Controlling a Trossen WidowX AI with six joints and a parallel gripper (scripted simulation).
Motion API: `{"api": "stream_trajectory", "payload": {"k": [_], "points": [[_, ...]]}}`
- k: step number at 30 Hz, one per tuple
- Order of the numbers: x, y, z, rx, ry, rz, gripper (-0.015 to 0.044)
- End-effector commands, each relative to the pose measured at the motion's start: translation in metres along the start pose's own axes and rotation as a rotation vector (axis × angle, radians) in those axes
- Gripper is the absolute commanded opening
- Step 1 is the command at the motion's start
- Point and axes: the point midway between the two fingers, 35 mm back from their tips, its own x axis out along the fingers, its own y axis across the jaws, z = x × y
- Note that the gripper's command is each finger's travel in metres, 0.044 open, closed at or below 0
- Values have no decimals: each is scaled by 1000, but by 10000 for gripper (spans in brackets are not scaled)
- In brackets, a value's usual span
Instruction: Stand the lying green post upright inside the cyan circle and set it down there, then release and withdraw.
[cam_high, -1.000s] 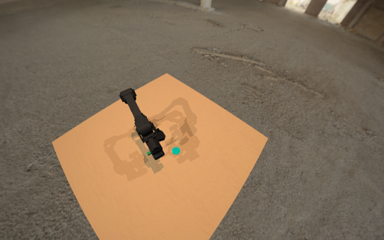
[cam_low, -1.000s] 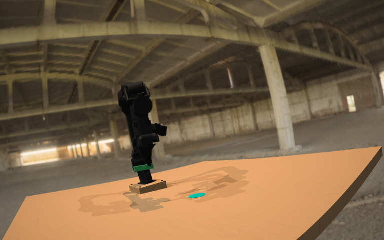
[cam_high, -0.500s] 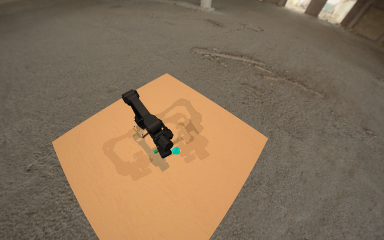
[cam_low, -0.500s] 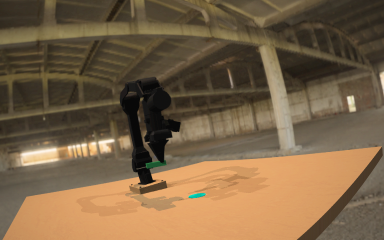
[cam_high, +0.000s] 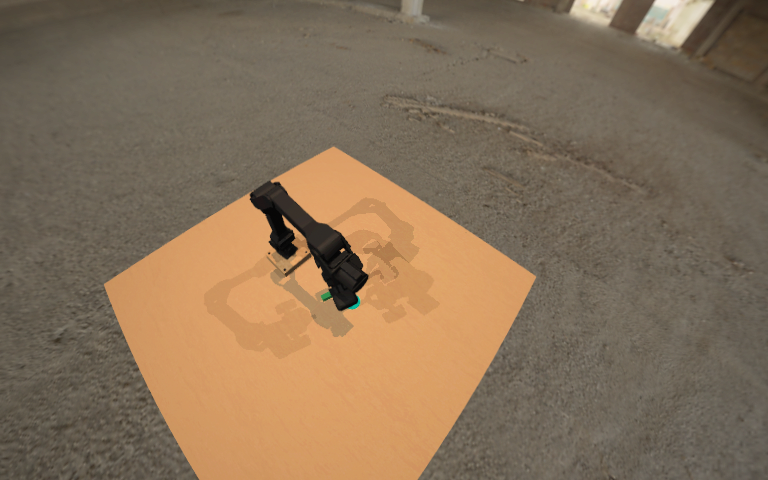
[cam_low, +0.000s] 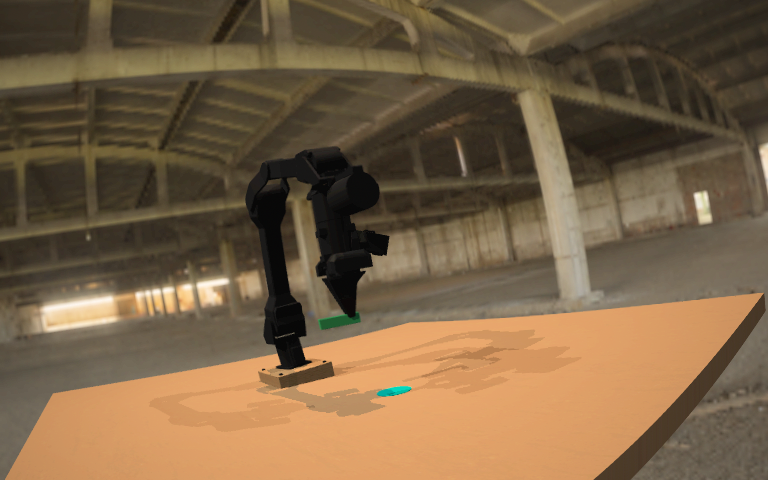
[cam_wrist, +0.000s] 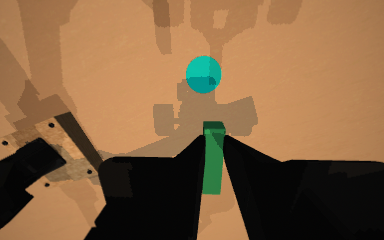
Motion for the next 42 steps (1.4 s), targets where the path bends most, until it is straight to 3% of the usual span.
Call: {"api": "stream_trajectory", "payload": {"k": [1, 11, 42], "points": [[1, 0, 16, 18, 1, 9, 23], [-1, 2, 47, 53, -1, 9, 23], [16, 10, 46, 21, -150, 127, 23]]}}
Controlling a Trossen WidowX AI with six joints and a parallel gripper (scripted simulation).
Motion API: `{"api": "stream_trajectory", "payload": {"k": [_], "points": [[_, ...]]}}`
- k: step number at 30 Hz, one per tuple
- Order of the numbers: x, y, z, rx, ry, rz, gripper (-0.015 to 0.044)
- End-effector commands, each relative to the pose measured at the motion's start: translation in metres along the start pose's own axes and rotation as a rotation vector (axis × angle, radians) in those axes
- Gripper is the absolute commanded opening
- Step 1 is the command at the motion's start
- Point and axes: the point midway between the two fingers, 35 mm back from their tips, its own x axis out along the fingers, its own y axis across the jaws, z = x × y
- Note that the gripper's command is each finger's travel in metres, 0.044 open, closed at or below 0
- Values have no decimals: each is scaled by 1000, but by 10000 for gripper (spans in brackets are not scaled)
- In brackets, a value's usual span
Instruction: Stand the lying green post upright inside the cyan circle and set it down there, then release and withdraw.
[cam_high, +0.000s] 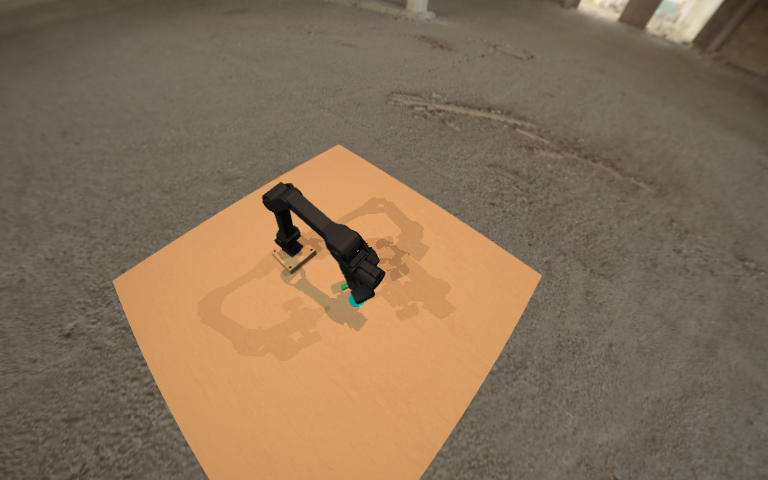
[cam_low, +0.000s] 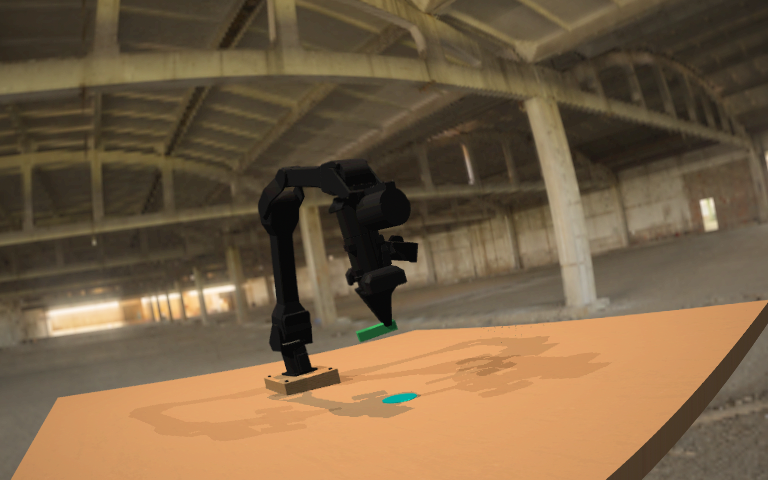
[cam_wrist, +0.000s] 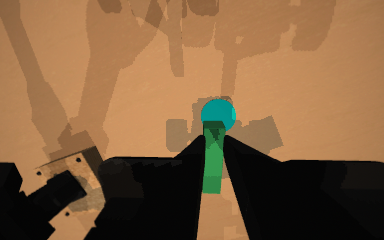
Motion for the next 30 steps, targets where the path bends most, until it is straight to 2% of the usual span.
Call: {"api": "stream_trajectory", "payload": {"k": [1, 30], "points": [[5, 1, -2, -6, -25, 26, 23], [18, 6, -4, -34, -203, 119, 23]]}}
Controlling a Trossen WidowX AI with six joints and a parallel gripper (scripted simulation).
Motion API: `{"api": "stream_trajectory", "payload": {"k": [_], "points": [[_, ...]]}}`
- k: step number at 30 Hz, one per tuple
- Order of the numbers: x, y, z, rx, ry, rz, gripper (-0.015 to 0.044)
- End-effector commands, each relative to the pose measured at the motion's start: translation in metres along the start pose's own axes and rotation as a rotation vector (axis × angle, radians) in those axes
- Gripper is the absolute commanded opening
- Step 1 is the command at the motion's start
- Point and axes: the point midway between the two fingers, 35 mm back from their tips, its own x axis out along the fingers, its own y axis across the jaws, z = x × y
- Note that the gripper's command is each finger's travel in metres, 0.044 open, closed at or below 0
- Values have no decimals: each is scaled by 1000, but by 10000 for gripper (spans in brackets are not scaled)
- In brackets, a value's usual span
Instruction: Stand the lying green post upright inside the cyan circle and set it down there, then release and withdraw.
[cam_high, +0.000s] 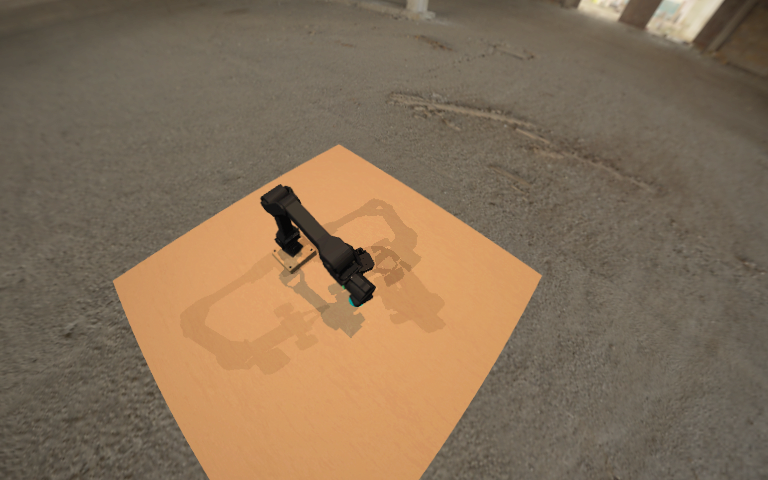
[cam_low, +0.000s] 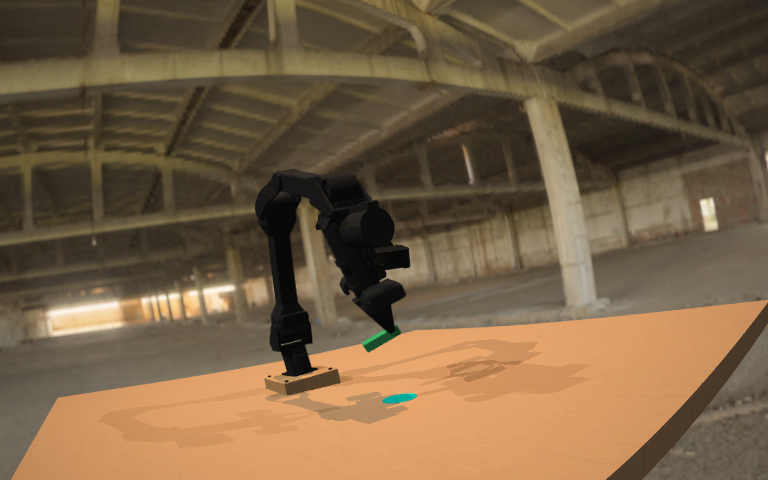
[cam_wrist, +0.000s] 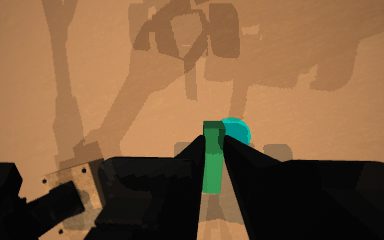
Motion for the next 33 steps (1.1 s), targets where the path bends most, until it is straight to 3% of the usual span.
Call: {"api": "stream_trajectory", "payload": {"k": [1, 33], "points": [[4, 0, -2, -4, -30, 19, 23], [11, 3, -5, -31, -247, 76, 23]]}}
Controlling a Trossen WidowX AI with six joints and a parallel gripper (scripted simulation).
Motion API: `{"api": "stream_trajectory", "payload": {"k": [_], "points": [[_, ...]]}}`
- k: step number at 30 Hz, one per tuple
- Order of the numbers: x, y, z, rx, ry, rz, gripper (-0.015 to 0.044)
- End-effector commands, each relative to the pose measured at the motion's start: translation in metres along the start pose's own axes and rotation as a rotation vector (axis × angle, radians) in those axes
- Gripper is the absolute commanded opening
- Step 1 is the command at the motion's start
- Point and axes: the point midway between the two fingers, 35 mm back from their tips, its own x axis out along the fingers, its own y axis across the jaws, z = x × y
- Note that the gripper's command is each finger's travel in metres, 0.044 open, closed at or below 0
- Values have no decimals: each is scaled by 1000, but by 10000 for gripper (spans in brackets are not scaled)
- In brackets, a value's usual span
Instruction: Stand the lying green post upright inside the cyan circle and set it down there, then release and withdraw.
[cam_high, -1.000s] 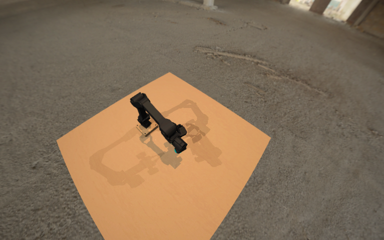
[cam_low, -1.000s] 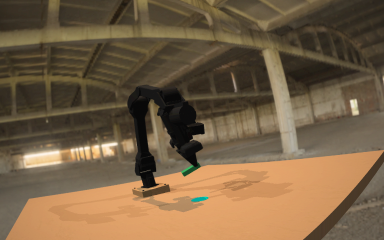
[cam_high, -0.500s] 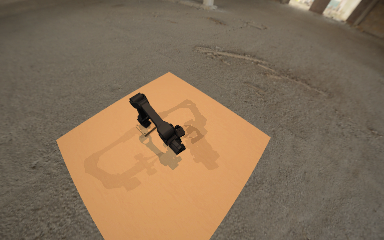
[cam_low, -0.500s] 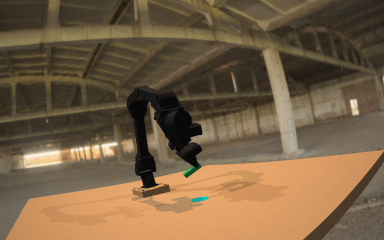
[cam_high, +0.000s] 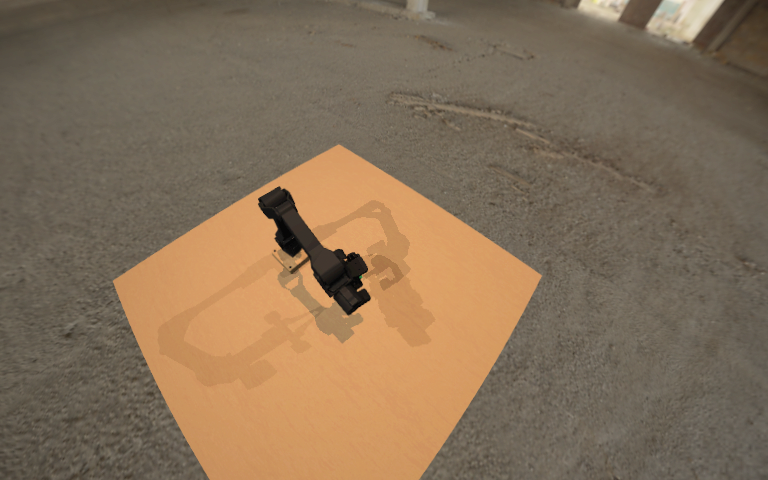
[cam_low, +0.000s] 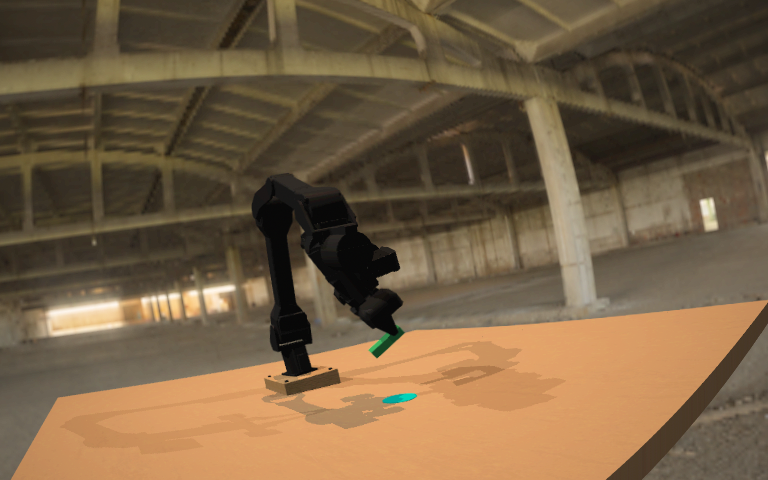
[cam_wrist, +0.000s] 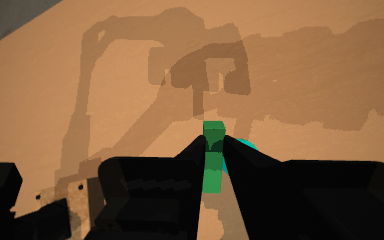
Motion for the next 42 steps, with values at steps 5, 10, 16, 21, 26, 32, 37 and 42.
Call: {"api": "stream_trajectory", "payload": {"k": [5, 10, 16, 21, 26, 32, 37, 42], "points": [[2, 0, -3, -6, -62, 13, 23], [3, 0, -3, -11, -98, 17, 23], [3, 0, -4, -16, -141, 19, 23], [2, 0, -4, -21, -177, 19, 23], [2, 0, -5, -26, -213, 18, 23], [1, 0, -5, -31, -256, 16, 23], [1, 0, -6, -36, -293, 12, 23], [0, 0, -6, -40, -329, 7, 23]]}}
